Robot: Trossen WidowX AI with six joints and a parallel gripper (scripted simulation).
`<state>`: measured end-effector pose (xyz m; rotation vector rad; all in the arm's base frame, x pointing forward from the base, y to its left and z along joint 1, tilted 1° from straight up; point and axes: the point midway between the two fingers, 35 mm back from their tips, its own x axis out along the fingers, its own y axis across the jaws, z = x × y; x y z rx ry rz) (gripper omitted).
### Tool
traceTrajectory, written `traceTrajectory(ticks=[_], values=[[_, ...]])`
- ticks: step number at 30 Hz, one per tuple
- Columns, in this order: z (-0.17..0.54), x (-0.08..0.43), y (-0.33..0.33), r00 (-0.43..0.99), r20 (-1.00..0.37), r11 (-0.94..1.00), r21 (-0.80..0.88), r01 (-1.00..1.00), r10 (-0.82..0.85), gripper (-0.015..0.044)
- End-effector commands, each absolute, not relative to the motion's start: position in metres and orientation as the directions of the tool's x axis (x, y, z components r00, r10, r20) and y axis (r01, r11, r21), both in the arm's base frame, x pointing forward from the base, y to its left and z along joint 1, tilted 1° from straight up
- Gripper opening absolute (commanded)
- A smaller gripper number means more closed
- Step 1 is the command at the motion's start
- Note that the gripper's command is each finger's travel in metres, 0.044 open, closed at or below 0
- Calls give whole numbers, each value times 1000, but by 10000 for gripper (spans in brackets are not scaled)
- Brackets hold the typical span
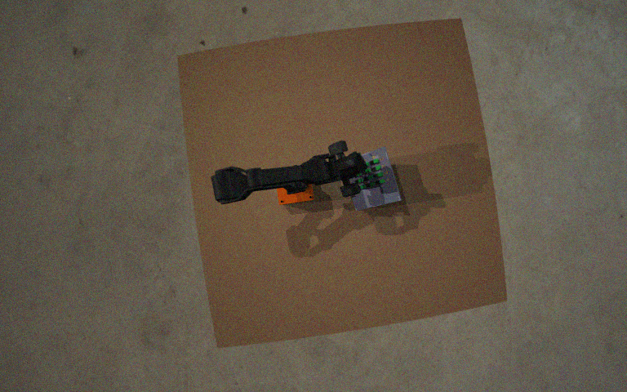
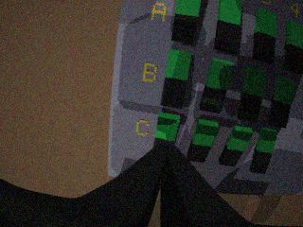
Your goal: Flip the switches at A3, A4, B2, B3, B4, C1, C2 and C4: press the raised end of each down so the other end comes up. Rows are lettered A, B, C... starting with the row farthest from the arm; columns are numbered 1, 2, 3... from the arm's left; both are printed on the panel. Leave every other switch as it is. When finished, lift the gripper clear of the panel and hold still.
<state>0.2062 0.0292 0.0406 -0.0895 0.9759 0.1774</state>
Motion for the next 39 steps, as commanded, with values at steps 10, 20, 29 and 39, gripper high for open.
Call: traceTrajectory(ticks=[10,20,29,39], values=[[25,213,31,542,-834,982,3,-187,106,0],[16,220,32,542,-834,982,3,-187,106,0],[14,221,33,542,-834,982,3,-187,106,0],[14,221,33,542,-834,982,3,-187,106,0]])
